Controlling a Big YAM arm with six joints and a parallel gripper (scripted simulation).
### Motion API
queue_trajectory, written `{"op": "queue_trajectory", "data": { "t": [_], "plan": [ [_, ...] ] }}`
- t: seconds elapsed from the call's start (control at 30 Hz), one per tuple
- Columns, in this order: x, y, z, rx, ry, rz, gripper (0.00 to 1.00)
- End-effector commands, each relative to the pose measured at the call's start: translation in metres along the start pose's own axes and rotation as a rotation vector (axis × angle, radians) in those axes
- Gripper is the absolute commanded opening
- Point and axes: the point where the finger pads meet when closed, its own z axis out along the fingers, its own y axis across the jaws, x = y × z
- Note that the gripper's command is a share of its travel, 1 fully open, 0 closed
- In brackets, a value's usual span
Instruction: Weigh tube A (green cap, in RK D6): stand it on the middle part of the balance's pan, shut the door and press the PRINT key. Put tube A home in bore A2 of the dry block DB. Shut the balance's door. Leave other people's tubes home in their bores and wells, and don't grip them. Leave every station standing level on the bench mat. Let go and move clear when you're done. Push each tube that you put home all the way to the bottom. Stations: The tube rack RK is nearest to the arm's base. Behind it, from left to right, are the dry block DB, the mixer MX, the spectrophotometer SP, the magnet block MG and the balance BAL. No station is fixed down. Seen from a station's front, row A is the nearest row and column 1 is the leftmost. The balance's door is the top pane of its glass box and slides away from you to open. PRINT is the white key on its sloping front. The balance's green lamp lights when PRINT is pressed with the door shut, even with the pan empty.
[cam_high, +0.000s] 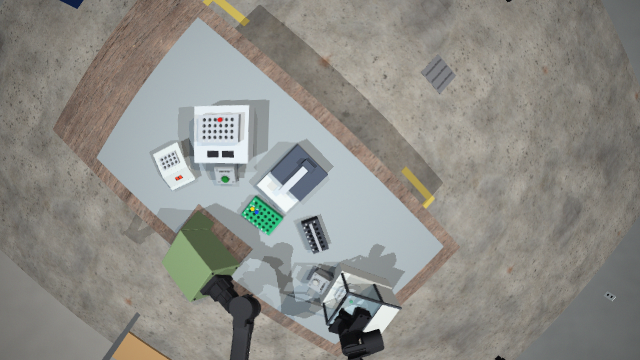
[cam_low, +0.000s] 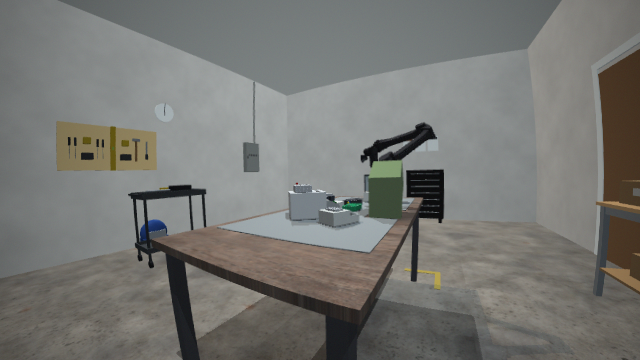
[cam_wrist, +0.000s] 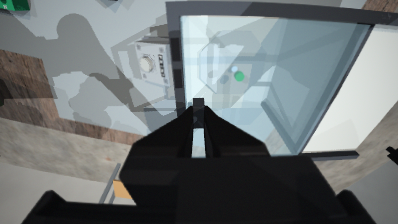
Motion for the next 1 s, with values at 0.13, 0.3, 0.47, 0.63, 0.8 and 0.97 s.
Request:
{"op": "queue_trajectory", "data": {
  "t": [0.13,0.3,0.47,0.63,0.8,0.97],
  "plan": [
    [0.003,0.009,-0.002,-0.007,-0.003,-0.003,0.06],
    [0.003,0.009,-0.002,-0.007,-0.003,-0.003,0.06],
    [0.002,-0.016,-0.003,-0.001,0.002,0.011,0.30],
    [0.002,-0.009,-0.003,-0.001,-0.002,0.009,0.30],
    [0.002,-0.009,-0.003,-0.001,-0.002,0.009,0.30],
    [0.002,-0.009,-0.003,-0.001,-0.002,0.009,0.30]
  ]
}}
